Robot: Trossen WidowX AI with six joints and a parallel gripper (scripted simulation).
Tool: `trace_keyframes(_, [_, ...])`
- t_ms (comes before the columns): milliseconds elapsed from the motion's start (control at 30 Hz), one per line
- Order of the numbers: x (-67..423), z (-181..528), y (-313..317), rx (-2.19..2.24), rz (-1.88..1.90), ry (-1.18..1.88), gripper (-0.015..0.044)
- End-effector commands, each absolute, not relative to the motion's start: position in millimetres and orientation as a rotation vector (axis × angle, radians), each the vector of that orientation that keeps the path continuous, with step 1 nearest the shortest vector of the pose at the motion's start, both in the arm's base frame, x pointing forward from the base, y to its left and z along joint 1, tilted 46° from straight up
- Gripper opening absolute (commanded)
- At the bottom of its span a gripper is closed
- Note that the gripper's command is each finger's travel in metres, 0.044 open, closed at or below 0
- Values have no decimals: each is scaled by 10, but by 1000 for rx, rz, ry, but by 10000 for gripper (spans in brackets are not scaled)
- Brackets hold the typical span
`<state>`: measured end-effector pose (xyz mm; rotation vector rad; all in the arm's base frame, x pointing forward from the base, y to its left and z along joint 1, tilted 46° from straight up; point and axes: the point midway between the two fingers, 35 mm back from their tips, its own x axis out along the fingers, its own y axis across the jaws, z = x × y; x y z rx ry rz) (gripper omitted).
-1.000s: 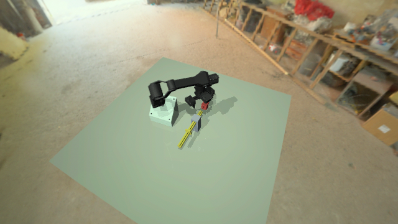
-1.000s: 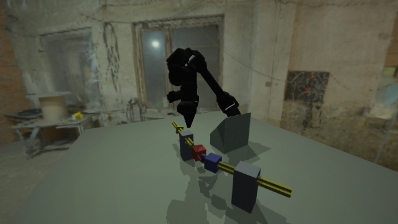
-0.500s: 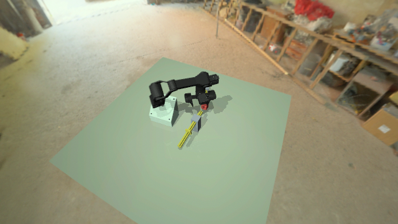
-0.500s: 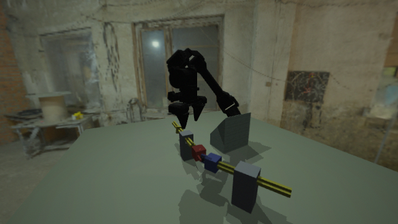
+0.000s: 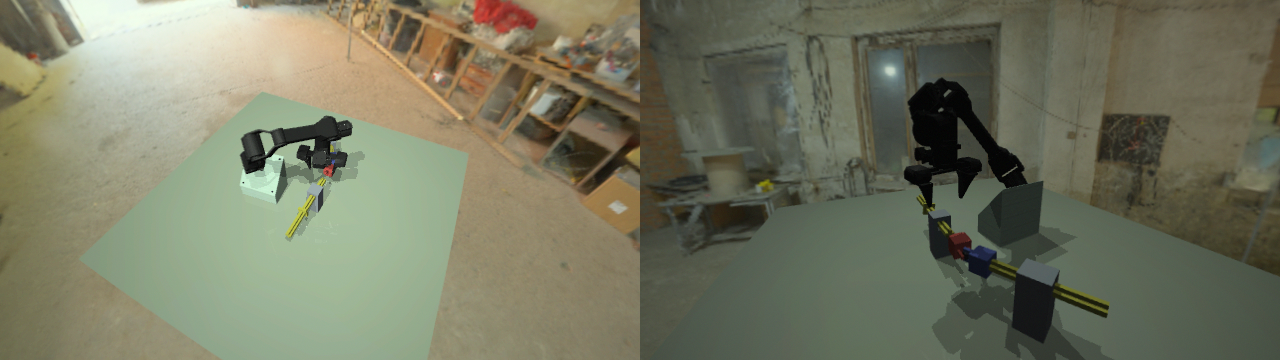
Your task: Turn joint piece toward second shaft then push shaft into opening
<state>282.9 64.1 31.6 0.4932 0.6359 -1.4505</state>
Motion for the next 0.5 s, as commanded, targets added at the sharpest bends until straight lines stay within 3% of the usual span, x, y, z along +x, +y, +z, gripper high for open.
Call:
trace_keyframes(0, [2827,289,620,577,-1496,541,440])
trace_keyframes(467, [2851,128,473,653,-1530,465,440])
